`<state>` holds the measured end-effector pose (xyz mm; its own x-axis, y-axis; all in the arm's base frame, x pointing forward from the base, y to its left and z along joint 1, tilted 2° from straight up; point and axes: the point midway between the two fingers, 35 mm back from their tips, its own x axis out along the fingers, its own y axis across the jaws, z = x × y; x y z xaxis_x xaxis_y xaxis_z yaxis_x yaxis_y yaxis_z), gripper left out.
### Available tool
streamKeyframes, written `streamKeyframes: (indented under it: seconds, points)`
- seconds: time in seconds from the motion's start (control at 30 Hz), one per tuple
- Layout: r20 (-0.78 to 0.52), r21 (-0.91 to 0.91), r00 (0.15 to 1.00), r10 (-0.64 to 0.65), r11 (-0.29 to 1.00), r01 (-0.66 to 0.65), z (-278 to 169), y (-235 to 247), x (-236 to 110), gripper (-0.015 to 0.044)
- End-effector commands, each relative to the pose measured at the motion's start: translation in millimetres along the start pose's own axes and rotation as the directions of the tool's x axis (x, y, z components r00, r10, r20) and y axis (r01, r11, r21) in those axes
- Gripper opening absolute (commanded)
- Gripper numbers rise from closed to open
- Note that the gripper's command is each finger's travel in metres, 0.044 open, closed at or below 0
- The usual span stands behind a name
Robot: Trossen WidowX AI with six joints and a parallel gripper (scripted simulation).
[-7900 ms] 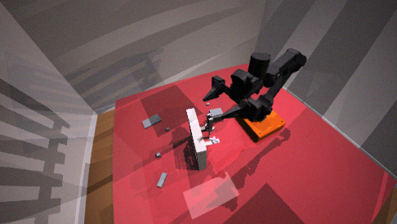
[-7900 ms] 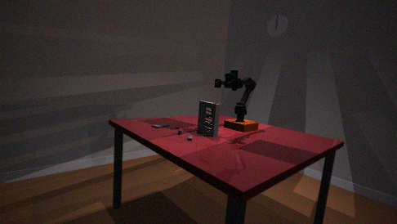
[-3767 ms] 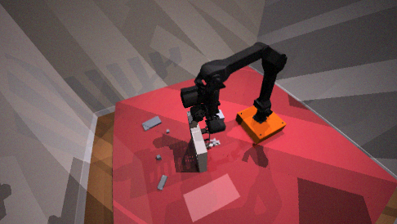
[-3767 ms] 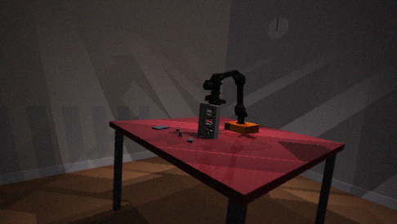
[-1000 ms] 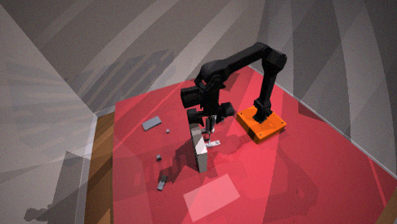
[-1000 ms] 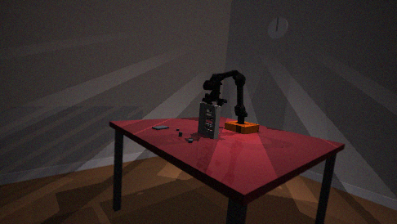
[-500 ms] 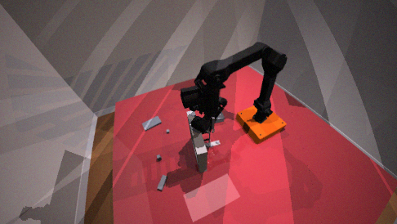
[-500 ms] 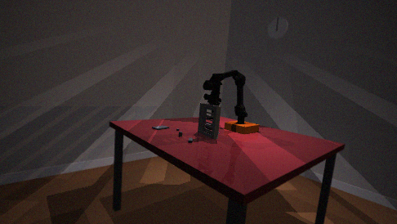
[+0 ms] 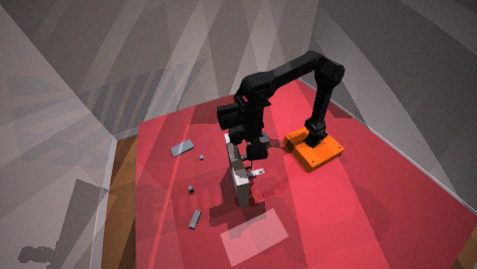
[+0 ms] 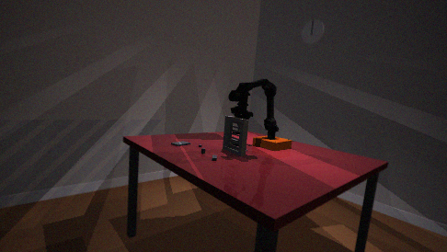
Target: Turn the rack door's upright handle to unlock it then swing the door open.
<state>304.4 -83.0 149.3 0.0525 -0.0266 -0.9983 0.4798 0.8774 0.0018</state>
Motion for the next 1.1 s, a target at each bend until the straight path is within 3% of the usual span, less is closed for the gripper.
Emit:
streamKeyframes:
  seconds: [0.0, 0.2, 0.43, 0.77, 1.07]
  points:
    - [-0.001, -0.165, 1.0, 0.003, 0.986, -0.003, 0.0, 0.7, 0.4, 0.0291]
    - [-0.001, -0.447, 1.0, 0.003, 0.895, -0.003, 0.0, 0.7, 0.4, 0.0291]
    - [-0.001, -0.724, 1.0, 0.003, 0.69, -0.003, 0.0, 0.7, 0.4, 0.0291]
    - [-0.001, -0.965, 1.0, 0.003, 0.262, -0.002, 0.0, 0.7, 0.4, 0.0291]
    - [-0.001, -0.984, 1.0, 0.003, -0.179, 0.0, 0.0, 0.7, 0.5, 0.0291]
